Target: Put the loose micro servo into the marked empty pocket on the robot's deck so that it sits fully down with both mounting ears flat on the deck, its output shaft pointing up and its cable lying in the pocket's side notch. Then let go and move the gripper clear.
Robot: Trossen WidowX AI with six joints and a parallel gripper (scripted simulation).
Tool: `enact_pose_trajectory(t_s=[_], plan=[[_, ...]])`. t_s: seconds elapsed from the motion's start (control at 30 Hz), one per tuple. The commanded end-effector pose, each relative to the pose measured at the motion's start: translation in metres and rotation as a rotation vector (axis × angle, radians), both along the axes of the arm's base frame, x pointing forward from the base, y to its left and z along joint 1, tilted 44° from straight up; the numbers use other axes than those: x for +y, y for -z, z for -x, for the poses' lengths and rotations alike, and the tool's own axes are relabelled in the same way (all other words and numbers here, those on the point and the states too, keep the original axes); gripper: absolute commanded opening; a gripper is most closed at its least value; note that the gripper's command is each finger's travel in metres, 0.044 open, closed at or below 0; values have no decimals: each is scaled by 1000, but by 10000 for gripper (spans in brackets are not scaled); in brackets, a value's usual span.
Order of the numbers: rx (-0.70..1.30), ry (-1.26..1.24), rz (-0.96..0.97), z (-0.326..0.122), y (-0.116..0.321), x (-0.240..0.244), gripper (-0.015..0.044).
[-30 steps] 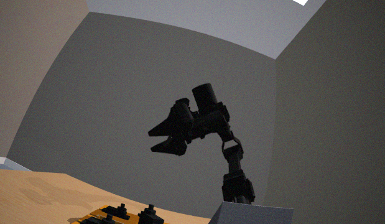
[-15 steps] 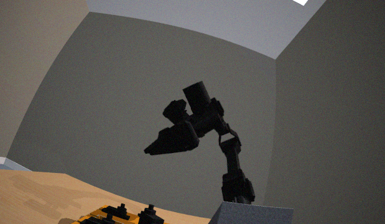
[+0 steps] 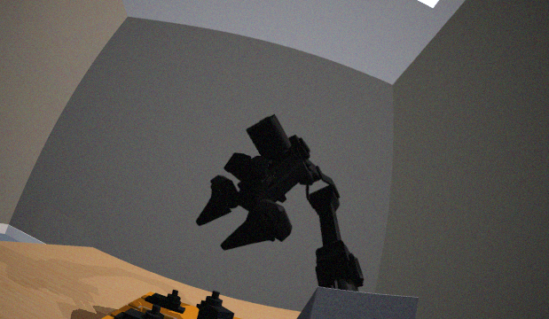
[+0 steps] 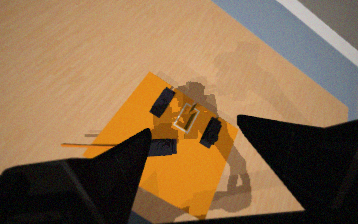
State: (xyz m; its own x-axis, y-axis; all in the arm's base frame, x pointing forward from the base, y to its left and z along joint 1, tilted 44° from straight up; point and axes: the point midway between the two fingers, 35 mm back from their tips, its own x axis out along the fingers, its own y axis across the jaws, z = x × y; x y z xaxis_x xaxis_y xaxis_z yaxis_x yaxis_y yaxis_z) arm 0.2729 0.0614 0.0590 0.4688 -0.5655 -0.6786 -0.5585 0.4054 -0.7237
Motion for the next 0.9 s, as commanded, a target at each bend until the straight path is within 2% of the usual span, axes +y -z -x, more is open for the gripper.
enact_pose_trajectory(t_s=[0.0, 0.87], plan=[[113, -55, 55, 1, 7, -2, 440], [861, -441, 289, 20, 51, -17, 440]])
